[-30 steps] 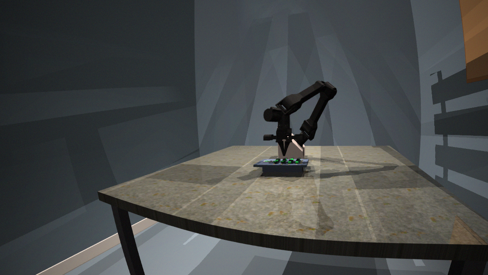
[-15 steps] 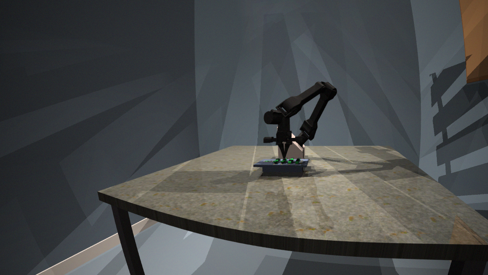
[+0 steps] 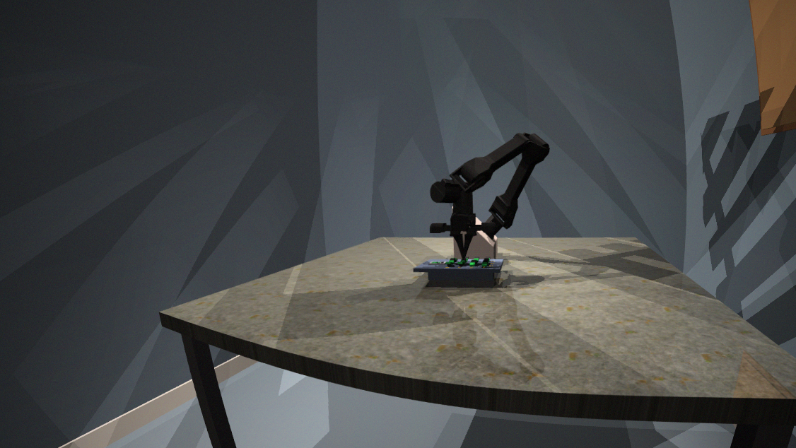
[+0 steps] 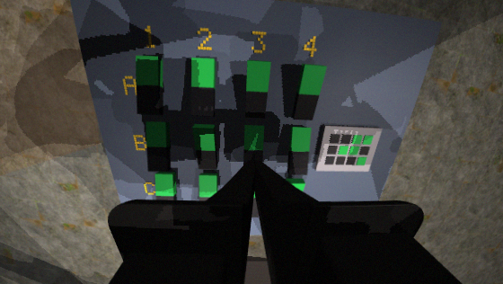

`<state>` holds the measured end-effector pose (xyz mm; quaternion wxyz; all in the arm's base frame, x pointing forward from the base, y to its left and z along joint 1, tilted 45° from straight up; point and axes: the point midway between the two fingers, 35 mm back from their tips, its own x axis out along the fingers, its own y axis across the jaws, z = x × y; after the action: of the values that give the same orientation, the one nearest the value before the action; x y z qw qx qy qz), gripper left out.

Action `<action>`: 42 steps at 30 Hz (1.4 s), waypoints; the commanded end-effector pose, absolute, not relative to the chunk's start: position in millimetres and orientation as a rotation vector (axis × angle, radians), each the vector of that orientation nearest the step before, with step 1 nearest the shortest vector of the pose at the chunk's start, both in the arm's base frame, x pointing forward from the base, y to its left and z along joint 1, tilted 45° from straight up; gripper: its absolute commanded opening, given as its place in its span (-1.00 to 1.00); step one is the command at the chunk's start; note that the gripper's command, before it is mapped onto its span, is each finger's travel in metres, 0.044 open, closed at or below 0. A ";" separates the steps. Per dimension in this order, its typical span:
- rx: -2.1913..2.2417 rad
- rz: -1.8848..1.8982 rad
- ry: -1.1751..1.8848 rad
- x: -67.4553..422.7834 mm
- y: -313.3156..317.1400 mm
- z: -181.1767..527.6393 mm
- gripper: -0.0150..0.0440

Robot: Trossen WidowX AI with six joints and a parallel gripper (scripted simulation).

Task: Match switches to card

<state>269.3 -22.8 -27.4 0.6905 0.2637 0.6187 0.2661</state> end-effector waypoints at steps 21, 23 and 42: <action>0.599 0.594 1.382 269.5 -20.5 -29.4 -0.49; 0.599 0.594 1.382 269.5 -20.3 -29.6 -0.49; 0.599 0.594 1.382 269.7 -18.5 -31.3 -0.49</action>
<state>269.8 -19.6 -30.5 0.6909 0.2633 0.6185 0.2660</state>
